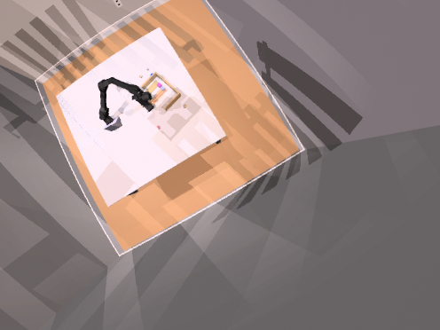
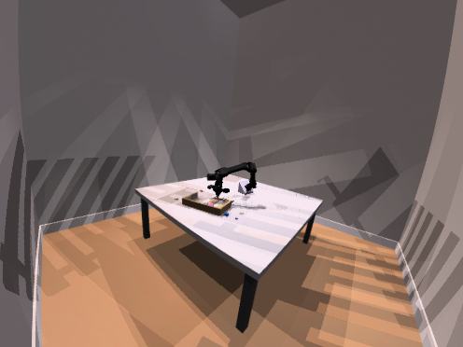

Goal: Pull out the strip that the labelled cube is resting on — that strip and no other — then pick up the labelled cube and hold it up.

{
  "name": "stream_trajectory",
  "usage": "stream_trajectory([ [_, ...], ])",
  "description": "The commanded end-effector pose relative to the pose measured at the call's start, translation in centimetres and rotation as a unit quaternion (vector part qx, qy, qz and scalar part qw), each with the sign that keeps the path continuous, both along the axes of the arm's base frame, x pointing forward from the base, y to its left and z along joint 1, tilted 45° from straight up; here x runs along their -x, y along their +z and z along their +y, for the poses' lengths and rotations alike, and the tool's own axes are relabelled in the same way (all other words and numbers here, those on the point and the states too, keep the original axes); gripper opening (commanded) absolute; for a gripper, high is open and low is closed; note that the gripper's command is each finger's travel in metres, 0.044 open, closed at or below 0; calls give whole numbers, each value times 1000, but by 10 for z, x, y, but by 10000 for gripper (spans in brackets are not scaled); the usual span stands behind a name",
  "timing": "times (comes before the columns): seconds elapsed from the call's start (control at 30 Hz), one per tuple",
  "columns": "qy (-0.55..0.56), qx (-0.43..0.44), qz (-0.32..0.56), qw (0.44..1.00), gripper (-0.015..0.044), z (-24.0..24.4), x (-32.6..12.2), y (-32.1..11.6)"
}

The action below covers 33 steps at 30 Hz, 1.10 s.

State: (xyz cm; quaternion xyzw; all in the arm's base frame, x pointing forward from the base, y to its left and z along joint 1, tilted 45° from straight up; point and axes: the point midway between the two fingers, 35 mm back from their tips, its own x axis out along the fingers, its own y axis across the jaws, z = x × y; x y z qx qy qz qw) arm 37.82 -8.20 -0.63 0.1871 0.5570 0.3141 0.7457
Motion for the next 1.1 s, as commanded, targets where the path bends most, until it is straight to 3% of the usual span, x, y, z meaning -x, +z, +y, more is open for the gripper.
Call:
stream_trajectory([
  [0.0, 6, -2, 7, 1000, 0, 4, 9, -6],
  [1.07, 6, -2, 8, 1000, 0, 1, 56, -22],
])
